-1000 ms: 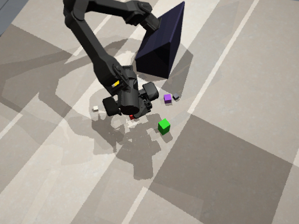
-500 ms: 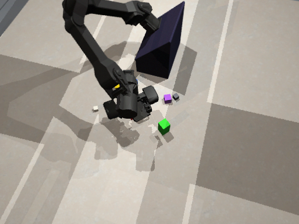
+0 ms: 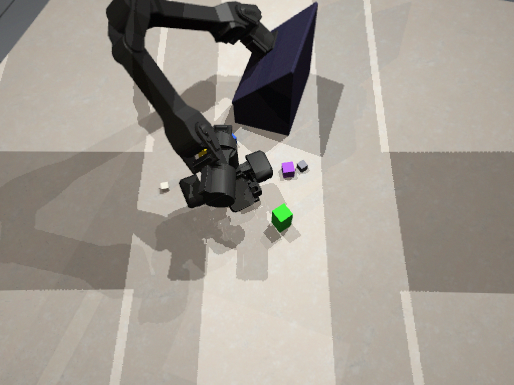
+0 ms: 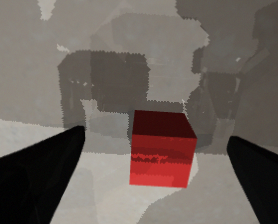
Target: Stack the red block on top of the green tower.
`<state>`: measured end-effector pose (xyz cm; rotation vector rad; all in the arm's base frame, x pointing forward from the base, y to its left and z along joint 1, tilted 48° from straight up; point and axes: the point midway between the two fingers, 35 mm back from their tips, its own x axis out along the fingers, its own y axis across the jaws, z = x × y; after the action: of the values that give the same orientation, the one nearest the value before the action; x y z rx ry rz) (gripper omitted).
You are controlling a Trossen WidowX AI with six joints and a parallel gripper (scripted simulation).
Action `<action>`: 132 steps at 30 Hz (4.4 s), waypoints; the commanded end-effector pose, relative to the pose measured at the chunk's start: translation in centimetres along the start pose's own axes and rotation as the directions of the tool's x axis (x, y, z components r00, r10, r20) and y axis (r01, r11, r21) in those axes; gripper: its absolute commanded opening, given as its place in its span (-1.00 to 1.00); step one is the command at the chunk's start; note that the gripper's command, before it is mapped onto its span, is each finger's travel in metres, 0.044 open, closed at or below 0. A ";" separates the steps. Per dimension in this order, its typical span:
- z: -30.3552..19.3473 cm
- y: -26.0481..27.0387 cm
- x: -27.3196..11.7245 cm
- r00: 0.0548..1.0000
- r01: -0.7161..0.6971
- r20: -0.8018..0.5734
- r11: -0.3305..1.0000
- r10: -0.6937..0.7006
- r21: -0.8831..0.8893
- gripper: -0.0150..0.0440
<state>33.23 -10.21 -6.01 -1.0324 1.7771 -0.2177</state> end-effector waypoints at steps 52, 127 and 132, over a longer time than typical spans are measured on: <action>0.1 0.1 -11.3 1.000 0.001 0.000 1.000 -0.001 -0.006 -0.49; 10.3 8.1 -6.2 1.000 0.000 0.004 1.000 0.000 -0.003 -0.49; 10.3 8.1 -6.2 1.000 0.000 0.004 1.000 0.000 -0.003 -0.49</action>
<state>38.13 2.51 -11.13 -1.0252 1.7749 -0.2139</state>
